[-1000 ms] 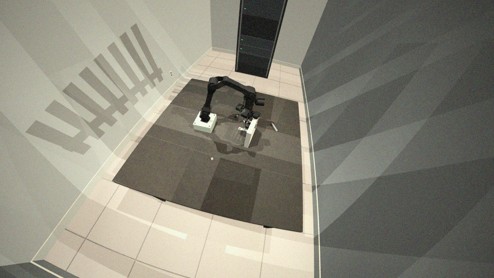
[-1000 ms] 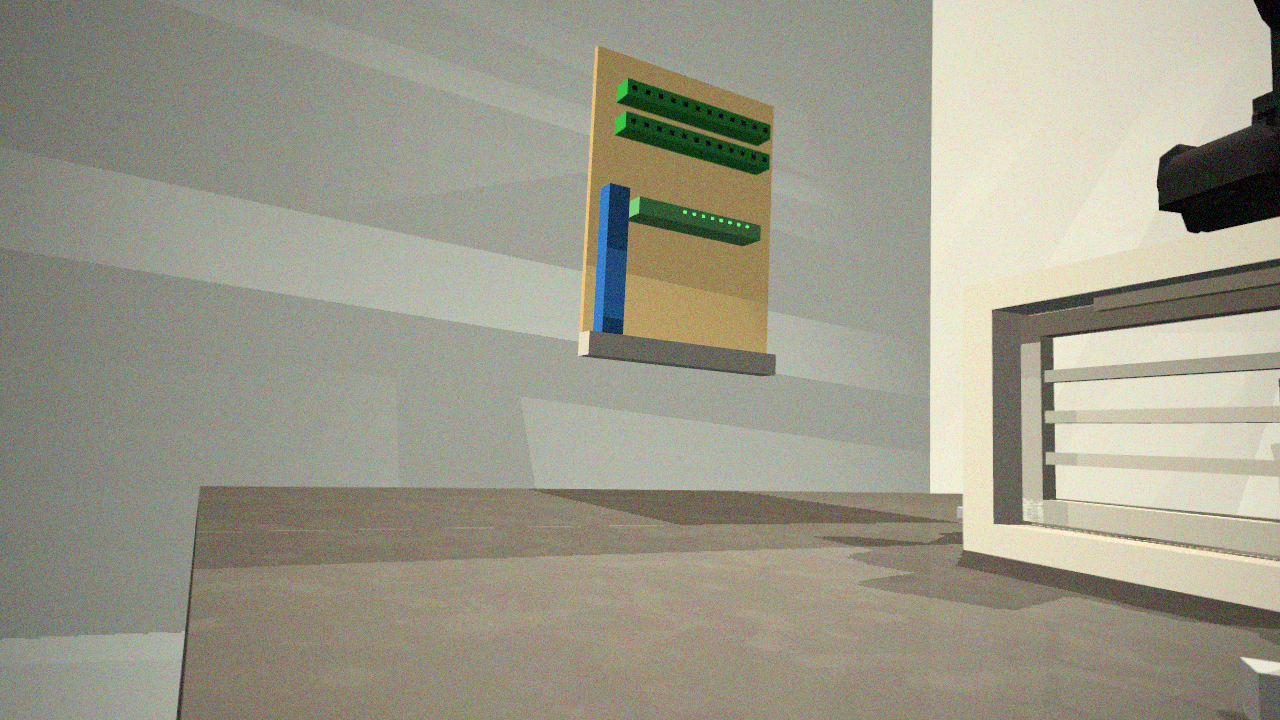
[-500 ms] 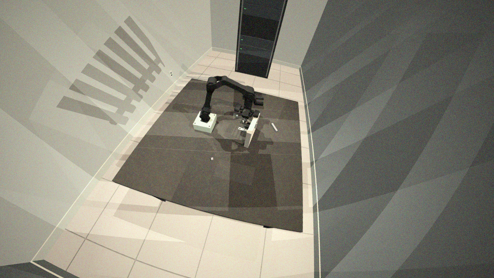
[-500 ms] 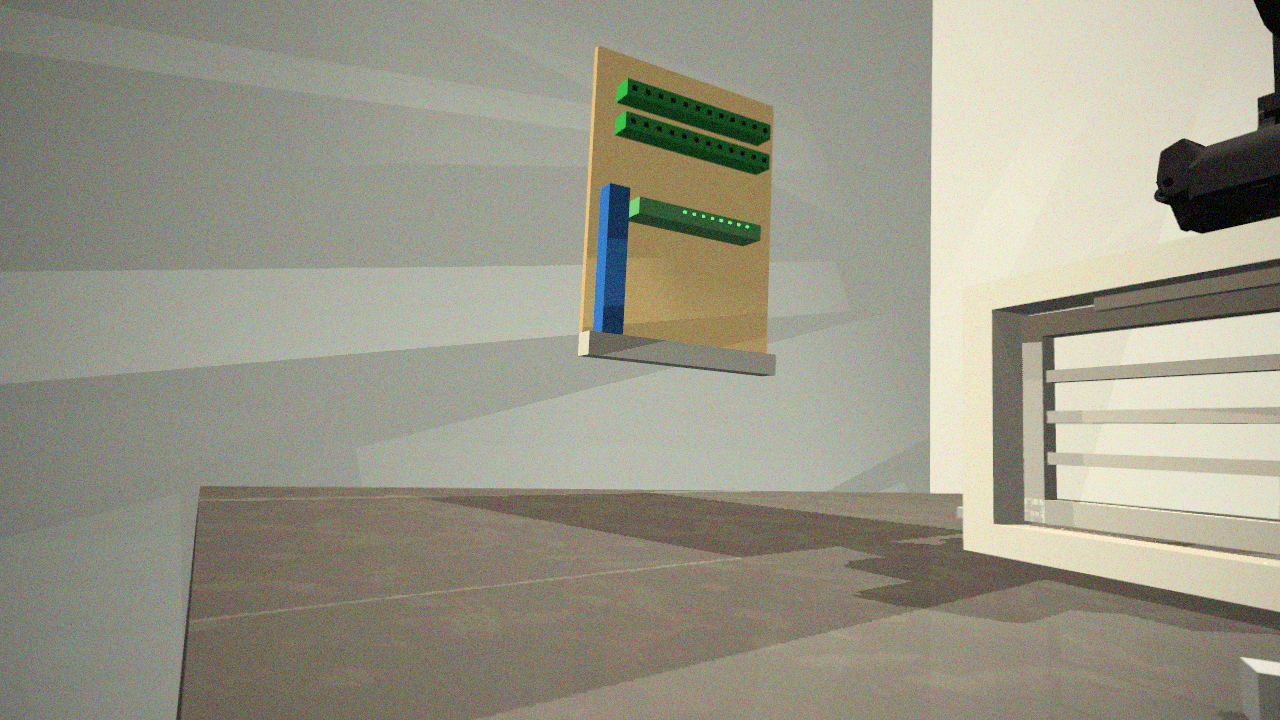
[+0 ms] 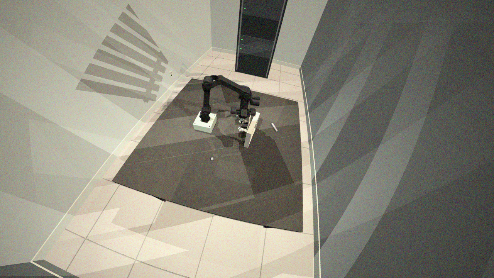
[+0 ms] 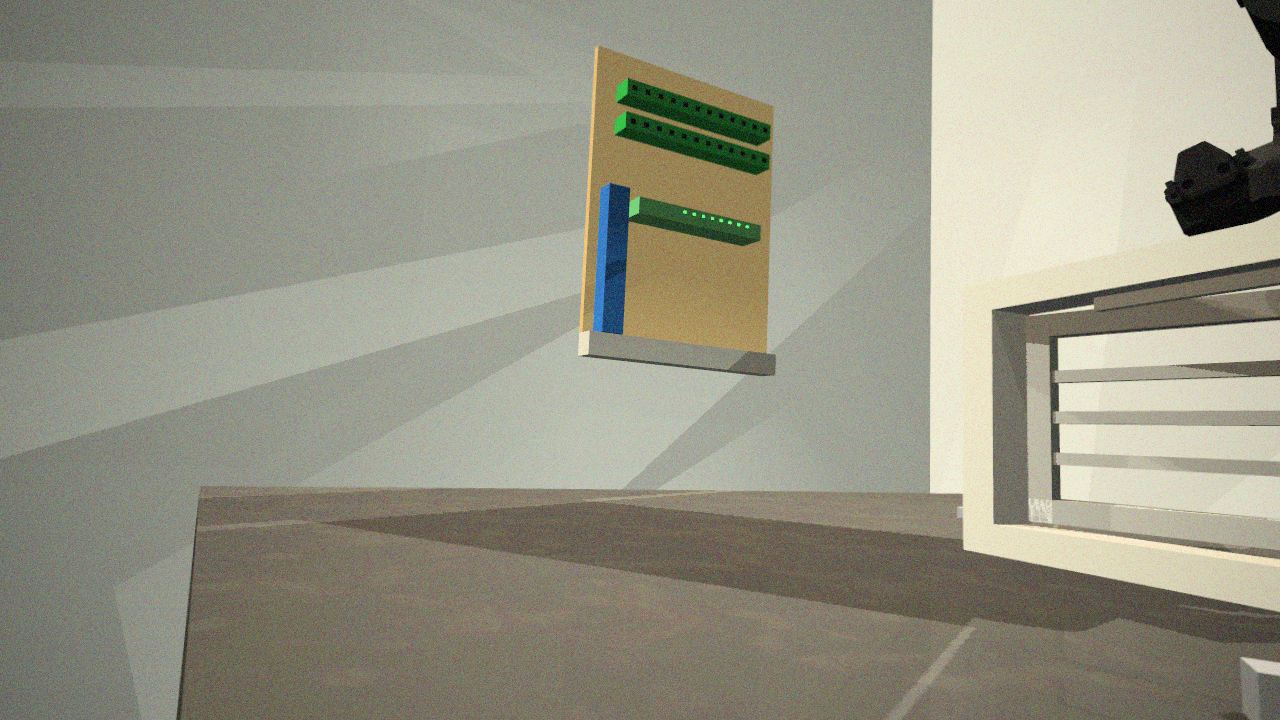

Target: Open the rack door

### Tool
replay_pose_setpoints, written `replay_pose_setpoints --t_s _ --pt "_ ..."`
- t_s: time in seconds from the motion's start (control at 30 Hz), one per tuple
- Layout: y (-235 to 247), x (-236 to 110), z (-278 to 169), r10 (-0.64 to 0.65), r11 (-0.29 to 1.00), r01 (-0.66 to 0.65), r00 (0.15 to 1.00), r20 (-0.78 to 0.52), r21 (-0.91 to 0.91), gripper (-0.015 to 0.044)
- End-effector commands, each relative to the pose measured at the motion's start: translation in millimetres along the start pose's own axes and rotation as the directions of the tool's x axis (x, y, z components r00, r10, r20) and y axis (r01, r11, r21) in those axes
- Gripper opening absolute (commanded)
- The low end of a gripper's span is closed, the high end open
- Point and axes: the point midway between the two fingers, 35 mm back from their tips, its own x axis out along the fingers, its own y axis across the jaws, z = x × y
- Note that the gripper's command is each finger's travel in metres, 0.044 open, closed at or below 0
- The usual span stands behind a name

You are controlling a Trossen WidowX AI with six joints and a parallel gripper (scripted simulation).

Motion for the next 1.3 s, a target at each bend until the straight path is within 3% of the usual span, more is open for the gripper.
replay_pose_setpoints --t_s 0.0,1.27 --pt "-7 0 3 0.011 0.996 -0.01 1.0 0.006 -0.094 0.0027" --pt "-83 1 48 0.004 0.773 0.004 1.0 0.011 -0.634 0.0027"
